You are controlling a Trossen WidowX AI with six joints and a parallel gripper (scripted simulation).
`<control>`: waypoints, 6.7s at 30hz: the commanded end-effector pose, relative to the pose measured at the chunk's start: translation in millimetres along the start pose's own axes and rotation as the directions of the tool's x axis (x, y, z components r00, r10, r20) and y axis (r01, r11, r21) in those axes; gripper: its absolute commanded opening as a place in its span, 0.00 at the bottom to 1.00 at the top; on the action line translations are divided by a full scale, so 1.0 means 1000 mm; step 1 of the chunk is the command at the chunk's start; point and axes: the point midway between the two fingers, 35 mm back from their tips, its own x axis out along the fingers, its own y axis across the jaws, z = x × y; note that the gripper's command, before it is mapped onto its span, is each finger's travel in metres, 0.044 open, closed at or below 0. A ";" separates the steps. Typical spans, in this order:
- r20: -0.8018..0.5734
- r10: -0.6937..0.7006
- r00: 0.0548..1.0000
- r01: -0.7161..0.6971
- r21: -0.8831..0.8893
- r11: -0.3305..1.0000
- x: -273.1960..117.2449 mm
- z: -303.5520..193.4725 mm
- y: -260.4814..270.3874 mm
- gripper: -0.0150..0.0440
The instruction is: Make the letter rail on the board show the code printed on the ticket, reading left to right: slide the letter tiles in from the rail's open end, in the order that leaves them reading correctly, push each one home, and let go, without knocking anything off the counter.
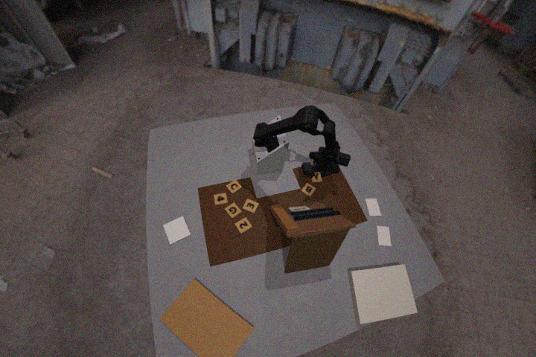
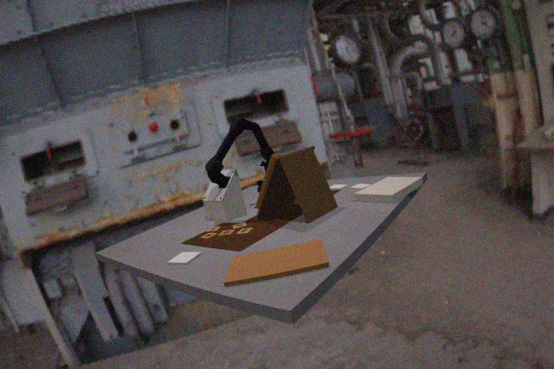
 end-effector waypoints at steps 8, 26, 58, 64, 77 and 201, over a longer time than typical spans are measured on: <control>-0.001 -0.011 1.000 0.011 0.010 1.000 -0.004 0.001 0.002 0.25; 0.000 -0.011 1.000 0.011 0.009 1.000 -0.005 0.004 0.006 0.25; 0.000 -0.010 1.000 0.010 0.009 1.000 -0.008 0.007 0.012 0.25; 0.000 -0.010 1.000 0.010 0.009 1.000 -0.009 0.007 0.013 0.25; 0.000 -0.010 1.000 0.010 0.009 1.000 -0.010 0.007 0.015 0.25; 0.000 -0.011 1.000 0.011 0.009 1.000 -0.025 0.005 0.012 0.25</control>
